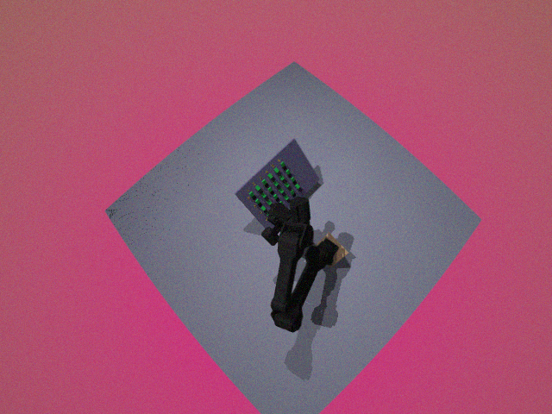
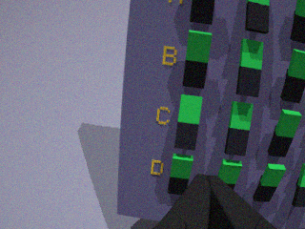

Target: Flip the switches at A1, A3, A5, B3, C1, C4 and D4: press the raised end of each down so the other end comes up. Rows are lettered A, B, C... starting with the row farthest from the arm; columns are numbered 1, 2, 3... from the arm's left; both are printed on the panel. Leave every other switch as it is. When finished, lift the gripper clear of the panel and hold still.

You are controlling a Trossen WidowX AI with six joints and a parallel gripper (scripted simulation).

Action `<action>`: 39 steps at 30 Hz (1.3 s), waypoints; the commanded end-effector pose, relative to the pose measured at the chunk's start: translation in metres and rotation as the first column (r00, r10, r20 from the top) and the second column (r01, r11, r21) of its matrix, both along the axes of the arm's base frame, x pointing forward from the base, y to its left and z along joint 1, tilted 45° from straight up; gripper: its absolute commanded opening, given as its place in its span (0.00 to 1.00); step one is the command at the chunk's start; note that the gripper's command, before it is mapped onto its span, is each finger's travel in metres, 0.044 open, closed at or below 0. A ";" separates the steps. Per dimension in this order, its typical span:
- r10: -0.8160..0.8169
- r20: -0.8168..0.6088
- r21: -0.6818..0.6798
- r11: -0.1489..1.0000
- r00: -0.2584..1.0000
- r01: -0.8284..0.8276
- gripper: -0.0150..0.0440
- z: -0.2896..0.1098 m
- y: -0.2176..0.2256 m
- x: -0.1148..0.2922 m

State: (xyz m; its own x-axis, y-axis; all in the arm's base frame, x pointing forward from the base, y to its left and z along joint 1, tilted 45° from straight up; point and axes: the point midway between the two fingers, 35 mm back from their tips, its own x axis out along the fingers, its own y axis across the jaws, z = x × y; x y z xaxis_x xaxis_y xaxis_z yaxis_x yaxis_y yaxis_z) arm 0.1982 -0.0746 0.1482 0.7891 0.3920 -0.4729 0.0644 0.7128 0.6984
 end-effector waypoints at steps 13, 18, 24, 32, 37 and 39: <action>-0.021 0.021 0.007 1.000 1.000 0.021 0.25 -0.015 0.024 0.024; -0.022 0.023 0.008 1.000 0.999 0.022 0.25 -0.018 0.027 0.030; -0.022 0.023 0.008 1.000 0.999 0.022 0.25 -0.020 0.029 0.034; -0.021 0.022 0.007 1.000 1.000 0.021 0.25 -0.026 0.033 0.042; -0.021 0.023 0.007 1.000 1.000 0.021 0.25 -0.026 0.033 0.043; -0.021 0.023 0.007 1.000 1.000 0.021 0.25 -0.026 0.033 0.043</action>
